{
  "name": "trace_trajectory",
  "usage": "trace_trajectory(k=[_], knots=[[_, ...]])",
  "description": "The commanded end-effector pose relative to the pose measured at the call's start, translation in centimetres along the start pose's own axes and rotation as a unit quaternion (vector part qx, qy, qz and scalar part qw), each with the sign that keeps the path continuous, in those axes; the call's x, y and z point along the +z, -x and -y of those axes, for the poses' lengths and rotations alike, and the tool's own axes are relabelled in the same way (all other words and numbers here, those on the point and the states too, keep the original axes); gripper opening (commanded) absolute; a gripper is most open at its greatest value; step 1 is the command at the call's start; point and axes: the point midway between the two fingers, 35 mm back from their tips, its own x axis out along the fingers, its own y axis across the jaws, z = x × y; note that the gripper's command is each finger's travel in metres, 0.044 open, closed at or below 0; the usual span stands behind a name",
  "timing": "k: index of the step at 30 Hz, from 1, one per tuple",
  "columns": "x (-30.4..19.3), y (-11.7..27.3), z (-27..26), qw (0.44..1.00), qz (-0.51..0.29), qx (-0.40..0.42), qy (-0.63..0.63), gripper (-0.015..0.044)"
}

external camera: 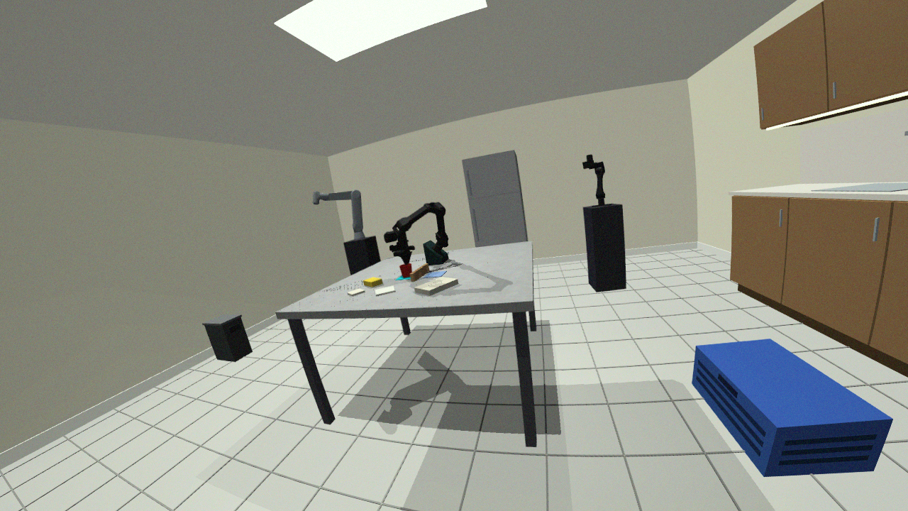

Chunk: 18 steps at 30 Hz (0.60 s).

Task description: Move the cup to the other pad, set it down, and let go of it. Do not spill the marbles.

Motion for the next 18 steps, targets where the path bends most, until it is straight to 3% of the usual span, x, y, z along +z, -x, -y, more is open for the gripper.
trace_trajectory(k=[1, 12, 18], knots=[[0.1, 0.7, -0.1, 1.0, 0.002, 0.0, 0.003, 0.0128], [0.0, 2.4, 0.1, 1.0, 0.001, 0.0, 0.002, 0.0128], [0.0, 1.9, 0.1, 1.0, -0.001, 0.0, -0.001, 0.0285]])
